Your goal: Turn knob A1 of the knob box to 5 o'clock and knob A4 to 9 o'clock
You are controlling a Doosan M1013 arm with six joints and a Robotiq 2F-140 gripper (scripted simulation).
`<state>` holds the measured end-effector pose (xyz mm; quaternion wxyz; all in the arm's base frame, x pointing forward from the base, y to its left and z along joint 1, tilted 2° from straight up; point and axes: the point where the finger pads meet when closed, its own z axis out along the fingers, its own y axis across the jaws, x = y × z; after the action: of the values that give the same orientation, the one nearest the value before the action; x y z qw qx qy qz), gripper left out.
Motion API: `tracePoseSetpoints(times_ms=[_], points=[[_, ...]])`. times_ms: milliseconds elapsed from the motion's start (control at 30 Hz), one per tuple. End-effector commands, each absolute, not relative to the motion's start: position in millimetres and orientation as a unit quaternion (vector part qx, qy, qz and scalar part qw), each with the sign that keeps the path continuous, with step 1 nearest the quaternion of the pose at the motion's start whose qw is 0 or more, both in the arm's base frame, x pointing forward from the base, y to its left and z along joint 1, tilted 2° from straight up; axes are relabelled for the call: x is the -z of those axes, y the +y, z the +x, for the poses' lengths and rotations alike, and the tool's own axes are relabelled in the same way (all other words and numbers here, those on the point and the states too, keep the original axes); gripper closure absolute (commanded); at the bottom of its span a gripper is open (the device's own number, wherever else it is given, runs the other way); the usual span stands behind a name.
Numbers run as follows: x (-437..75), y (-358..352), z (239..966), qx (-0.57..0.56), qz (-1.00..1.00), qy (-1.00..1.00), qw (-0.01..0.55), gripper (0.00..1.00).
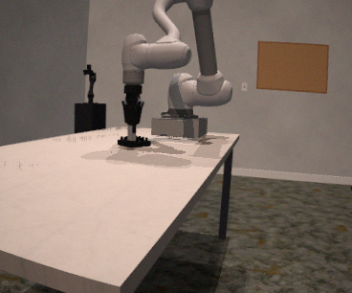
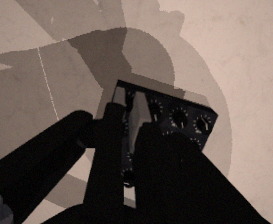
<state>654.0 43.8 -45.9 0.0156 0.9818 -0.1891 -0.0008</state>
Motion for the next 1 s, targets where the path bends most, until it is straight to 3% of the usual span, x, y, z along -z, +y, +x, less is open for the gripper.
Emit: tracePoseSetpoints(times_ms=[0, 967], points=[[45.8, 43.8, 654.0, 0.001, 0.982, -0.189, 0.015, 0.95], [45.8, 43.8, 654.0, 0.000, 0.972, -0.236, 0.015, 0.95]])
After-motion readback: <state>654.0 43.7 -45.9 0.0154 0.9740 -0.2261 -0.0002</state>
